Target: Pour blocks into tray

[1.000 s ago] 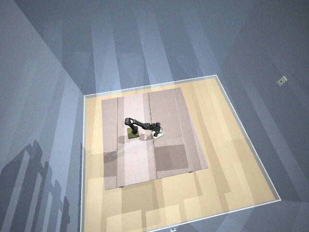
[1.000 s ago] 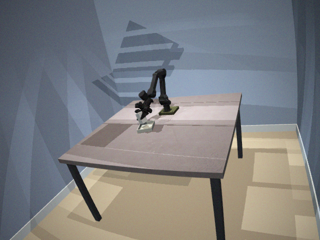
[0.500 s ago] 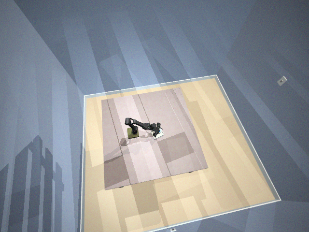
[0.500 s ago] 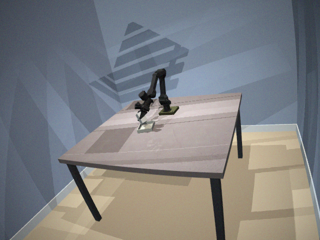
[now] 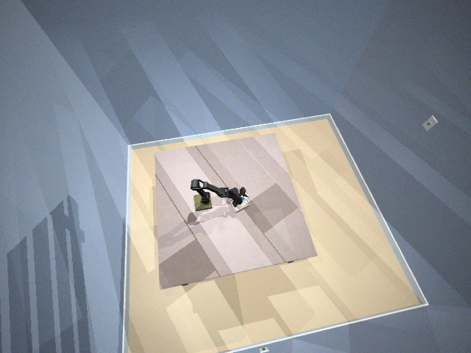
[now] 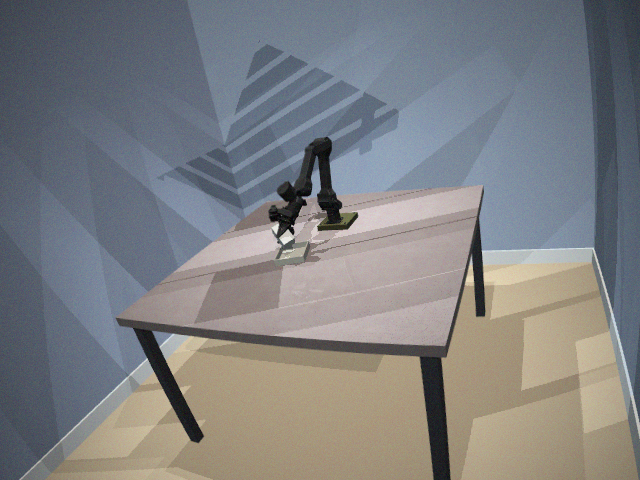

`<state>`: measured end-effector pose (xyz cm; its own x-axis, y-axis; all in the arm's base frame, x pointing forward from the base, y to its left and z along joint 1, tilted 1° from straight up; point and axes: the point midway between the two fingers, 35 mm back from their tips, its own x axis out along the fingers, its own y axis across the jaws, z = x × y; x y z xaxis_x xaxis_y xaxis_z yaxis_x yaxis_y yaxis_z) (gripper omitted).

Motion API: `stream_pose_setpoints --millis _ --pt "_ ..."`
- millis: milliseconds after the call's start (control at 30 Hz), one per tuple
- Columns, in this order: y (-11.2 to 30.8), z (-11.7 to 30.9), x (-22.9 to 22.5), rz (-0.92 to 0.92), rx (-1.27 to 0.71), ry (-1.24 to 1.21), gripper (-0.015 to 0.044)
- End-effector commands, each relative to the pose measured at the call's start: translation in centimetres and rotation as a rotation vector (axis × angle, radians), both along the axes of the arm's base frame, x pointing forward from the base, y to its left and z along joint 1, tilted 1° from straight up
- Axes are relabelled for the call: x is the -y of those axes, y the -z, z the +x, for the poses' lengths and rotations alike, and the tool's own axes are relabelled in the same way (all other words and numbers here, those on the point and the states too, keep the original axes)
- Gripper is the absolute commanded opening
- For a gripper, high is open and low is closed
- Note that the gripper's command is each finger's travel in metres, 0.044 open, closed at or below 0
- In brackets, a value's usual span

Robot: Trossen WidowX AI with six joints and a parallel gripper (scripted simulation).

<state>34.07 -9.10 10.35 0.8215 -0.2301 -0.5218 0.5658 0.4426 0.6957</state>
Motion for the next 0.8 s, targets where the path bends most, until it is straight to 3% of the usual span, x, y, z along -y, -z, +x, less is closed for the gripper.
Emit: stream_pose_setpoints --millis 0,767 --pt "-0.28 0.21 0.12 0.07 0.031 0.051 0.0" --pt "-0.08 0.39 0.13 0.485 0.148 0.311 0.0"
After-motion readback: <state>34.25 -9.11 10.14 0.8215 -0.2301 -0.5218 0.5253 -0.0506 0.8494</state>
